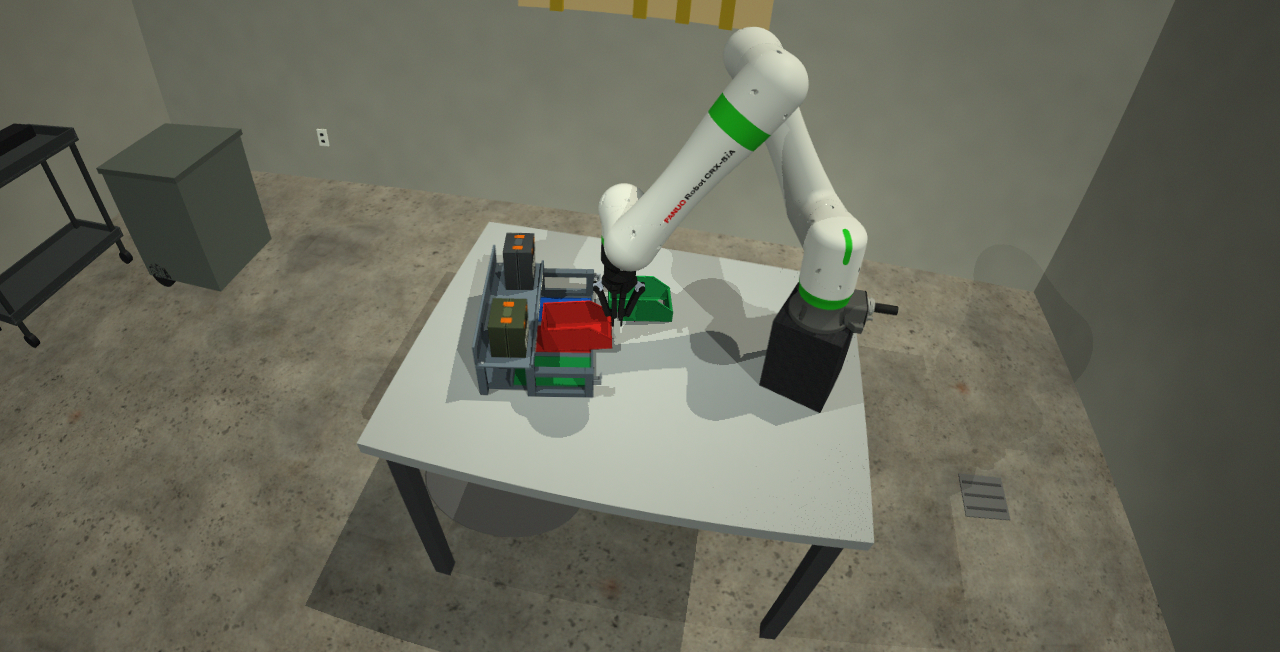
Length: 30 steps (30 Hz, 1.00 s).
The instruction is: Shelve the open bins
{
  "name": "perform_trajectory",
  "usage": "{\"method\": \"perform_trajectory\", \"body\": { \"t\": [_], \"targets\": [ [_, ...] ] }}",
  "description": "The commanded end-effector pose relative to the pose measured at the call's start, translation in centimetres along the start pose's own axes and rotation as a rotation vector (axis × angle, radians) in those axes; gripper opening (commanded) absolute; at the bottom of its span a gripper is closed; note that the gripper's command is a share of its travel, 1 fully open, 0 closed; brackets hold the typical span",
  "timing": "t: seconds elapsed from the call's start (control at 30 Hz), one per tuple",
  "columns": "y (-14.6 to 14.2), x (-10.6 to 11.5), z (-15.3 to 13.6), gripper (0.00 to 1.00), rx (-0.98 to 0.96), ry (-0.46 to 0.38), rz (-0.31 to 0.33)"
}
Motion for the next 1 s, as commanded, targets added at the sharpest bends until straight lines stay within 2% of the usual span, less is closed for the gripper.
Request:
{"method": "perform_trajectory", "body": {
  "t": [0.0, 0.97],
  "targets": [
    [-0.02, 0.01, 0.00, 0.00, 0.000, 0.000, 0.000],
    [-0.53, 0.01, -0.13, 0.00, 0.000, 0.000, 0.000]
  ]
}}
Point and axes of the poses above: the point where the finger pads meet when closed, its own x axis back along the fingers, its own y axis across the jaws, z = x × y, the point moved 10 cm from there along x, back along the fingers, and after that the axes turned 14 degrees about -x, right-handed, at the moved point
